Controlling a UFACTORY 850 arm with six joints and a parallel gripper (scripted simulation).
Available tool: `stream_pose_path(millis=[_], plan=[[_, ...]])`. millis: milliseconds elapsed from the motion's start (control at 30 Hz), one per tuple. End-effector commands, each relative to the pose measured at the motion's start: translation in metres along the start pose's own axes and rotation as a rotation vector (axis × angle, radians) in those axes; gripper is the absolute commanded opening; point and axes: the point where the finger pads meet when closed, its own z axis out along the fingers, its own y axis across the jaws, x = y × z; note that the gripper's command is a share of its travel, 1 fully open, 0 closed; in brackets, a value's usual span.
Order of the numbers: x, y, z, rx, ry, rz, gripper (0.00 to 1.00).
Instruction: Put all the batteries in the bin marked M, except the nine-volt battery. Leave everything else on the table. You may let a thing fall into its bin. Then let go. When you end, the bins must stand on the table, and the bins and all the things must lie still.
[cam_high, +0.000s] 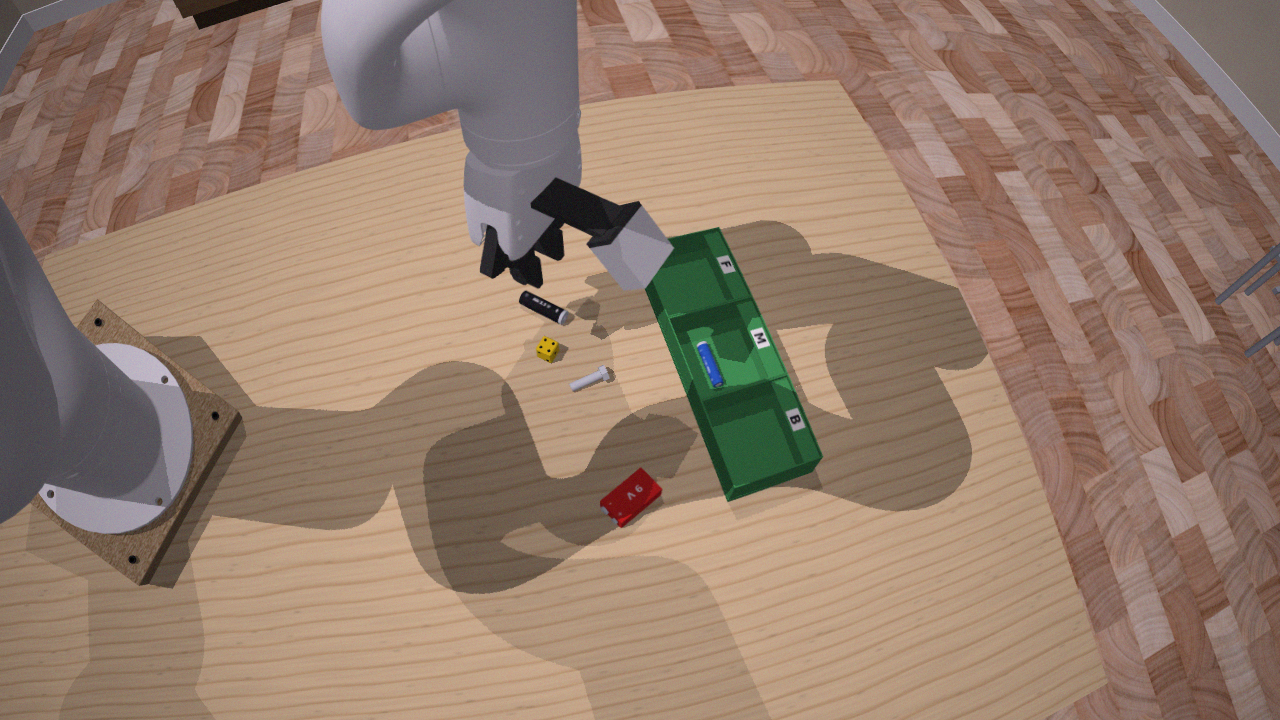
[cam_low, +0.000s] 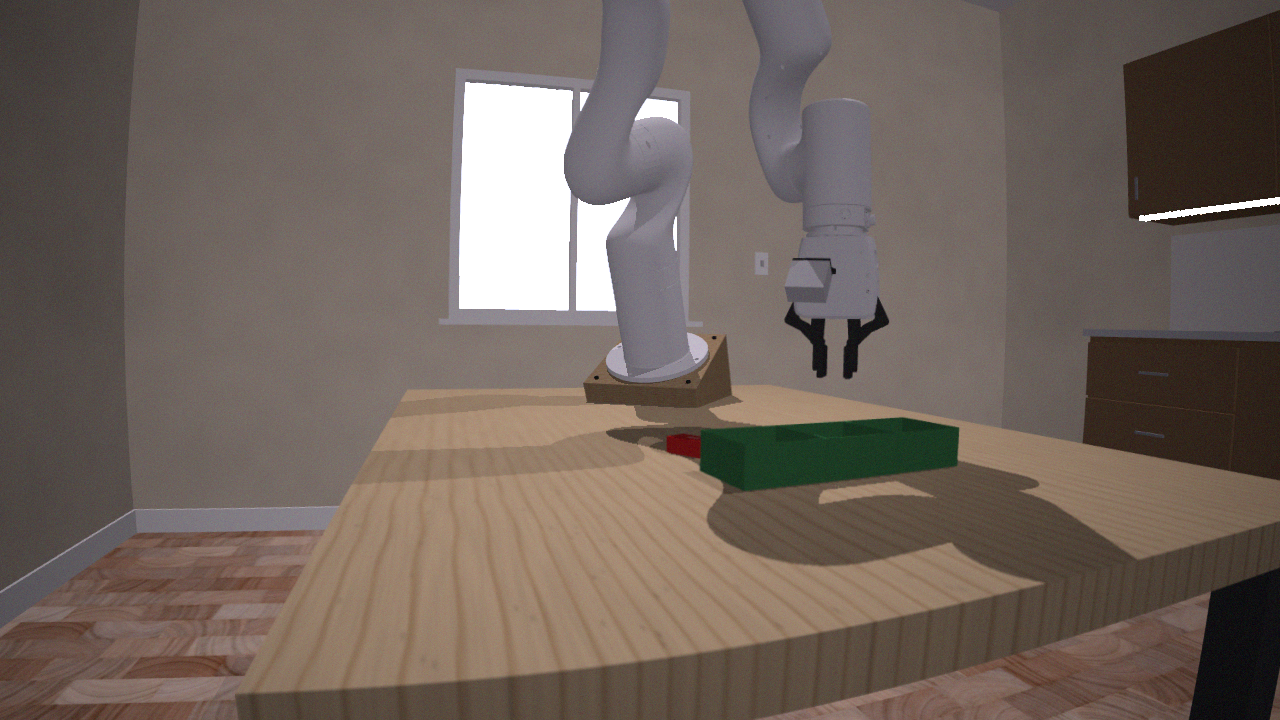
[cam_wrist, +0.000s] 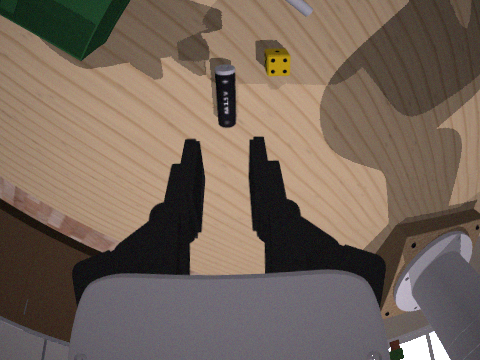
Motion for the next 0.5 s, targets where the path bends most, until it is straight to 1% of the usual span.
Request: stream_pose_path(millis=[0, 233, 467], plan=[[0.001, -0.001, 0.000, 0.001, 0.000, 0.000, 0.28], [0.001, -0.001, 0.000, 0.001, 0.000, 0.000, 0.28], [0.001, -0.001, 0.028, 0.001, 0.000, 0.000, 0.28]])
